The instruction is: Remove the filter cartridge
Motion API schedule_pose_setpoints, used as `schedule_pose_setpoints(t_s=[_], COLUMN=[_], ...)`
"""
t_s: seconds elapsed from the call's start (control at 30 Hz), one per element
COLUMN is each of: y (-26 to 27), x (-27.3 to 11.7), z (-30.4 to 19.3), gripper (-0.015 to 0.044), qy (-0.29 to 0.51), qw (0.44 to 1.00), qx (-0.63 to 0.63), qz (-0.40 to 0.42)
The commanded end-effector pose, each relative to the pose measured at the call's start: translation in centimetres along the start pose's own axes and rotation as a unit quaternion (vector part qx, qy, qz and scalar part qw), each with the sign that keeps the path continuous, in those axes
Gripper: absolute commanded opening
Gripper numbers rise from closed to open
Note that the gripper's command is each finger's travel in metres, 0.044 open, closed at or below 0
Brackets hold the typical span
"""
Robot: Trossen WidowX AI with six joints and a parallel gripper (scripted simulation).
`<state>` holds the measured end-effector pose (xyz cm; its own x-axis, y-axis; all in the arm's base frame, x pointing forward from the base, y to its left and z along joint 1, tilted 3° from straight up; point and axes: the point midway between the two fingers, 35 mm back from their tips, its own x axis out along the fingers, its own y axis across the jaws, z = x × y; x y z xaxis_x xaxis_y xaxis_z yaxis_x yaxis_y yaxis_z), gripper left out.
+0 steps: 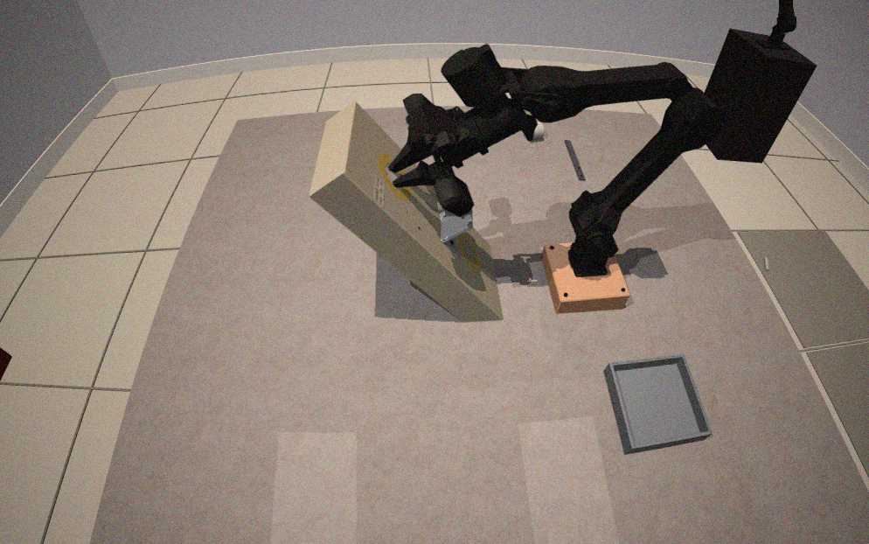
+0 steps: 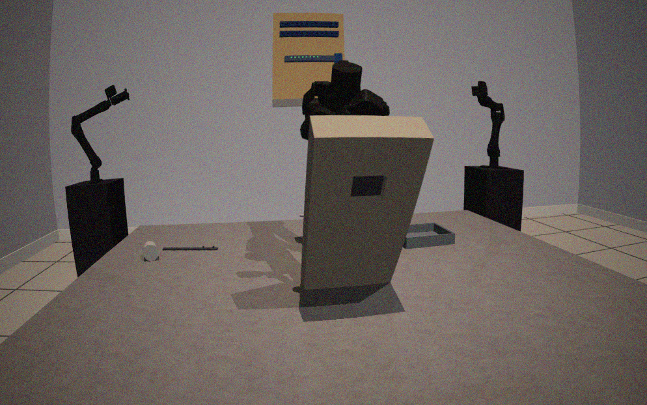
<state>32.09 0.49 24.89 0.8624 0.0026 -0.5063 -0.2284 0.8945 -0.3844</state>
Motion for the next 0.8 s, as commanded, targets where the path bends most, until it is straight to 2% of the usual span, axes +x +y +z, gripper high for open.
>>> schedule_pose_setpoints(t_s=[0.0, 0.37, 0.77], y=[-0.03, -0.03, -0.03], x=[0.85, 0.88, 0.85], z=[-0.14, -0.14, -0.14], gripper=[0.0000, 0.0000, 0.0000], qy=[0.005, 0.004, 0.004], qw=[0.997, 0.963, 0.886], qx=[0.081, 0.270, 0.464], qz=[-0.001, -0.001, -0.002])
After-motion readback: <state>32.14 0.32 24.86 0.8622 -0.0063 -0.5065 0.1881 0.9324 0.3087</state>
